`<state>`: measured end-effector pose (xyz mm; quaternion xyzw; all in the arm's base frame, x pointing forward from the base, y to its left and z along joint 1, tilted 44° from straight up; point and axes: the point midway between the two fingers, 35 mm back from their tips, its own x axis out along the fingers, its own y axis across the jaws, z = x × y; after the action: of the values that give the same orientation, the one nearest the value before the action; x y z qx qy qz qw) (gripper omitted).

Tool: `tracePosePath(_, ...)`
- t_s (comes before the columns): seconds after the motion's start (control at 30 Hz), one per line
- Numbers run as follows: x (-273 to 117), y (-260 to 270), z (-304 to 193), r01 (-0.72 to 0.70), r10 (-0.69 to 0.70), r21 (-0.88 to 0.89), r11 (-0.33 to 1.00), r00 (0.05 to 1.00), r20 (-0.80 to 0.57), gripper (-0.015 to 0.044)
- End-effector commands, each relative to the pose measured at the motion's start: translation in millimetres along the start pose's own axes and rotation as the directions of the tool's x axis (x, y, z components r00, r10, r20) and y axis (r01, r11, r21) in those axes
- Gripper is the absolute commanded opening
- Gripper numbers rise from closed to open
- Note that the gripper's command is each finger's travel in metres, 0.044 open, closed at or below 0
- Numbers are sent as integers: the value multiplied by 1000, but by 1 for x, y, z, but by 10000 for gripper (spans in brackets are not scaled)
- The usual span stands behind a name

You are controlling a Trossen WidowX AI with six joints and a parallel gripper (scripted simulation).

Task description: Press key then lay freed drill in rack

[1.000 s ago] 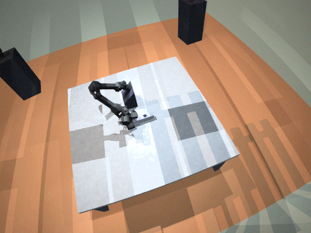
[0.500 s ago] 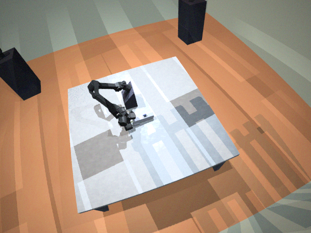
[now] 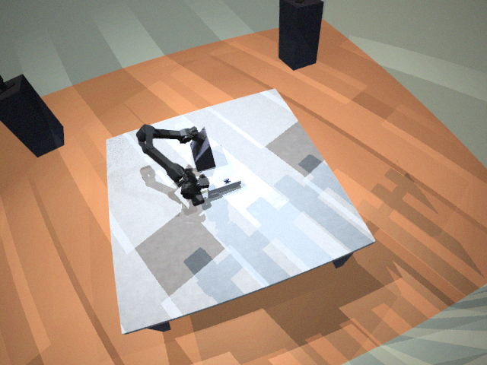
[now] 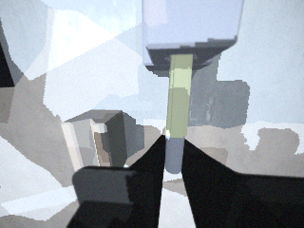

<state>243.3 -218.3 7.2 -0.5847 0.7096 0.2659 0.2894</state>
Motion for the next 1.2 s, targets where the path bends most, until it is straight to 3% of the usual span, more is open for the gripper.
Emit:
tracePosePath(0.0, 0, 0, 1, -1, 1, -2, 1000, 1000, 1, 131)
tracePosePath(0.4, 1, 0, 5, 10, -10, 1, 1000, 1000, 0, 440)
tracePosePath(1.17, 5, 0, 15, 10, -10, 1, 1000, 1000, 0, 440)
